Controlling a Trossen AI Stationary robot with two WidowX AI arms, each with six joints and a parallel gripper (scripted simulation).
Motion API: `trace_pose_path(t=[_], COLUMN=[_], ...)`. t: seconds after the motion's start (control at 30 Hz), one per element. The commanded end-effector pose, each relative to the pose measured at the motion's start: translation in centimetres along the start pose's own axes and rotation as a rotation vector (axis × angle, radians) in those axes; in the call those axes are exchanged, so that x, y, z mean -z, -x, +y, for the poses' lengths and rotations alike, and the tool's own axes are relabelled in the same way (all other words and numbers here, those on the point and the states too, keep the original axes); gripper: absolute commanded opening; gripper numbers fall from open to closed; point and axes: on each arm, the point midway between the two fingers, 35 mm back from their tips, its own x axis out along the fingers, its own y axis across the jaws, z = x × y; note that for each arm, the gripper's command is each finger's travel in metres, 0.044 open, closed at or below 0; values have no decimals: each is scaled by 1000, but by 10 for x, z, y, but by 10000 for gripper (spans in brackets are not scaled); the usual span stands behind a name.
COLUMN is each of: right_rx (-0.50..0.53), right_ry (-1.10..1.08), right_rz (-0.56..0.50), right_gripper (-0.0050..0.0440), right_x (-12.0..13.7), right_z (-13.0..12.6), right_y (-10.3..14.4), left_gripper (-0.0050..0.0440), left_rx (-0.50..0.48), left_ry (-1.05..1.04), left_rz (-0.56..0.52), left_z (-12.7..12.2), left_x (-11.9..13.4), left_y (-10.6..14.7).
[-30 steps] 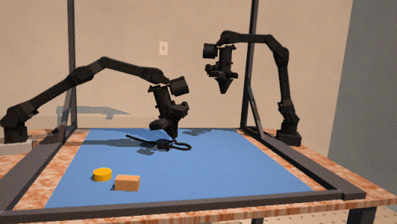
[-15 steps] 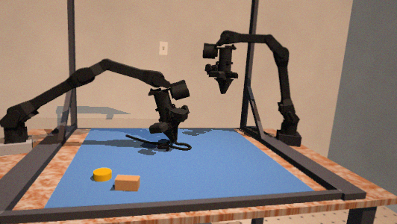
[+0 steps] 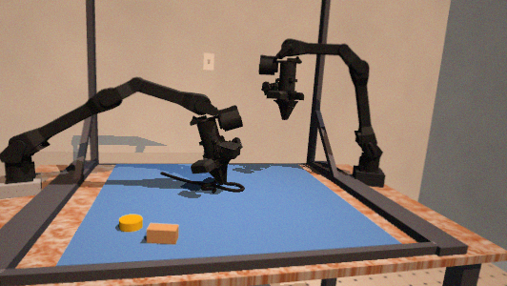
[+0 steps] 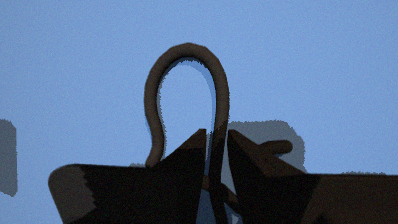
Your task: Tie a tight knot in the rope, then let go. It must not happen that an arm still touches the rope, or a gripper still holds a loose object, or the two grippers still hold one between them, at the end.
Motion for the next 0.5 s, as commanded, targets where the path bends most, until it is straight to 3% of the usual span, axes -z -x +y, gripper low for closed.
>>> trace_pose_path(t=[0.0,0.47], right_rx=[-17,-14], right_ry=[-6,-6], right_rz=[-18,-15], right_gripper=[65,65], right_x=[-5,-4], right_z=[4,4], right_y=[6,3], left_gripper=[85,85], left_rx=[-15,-15], left_ry=[7,7], left_rz=[-23,-23], left_z=[0,0], left_x=[2,2], left_y=[8,8])
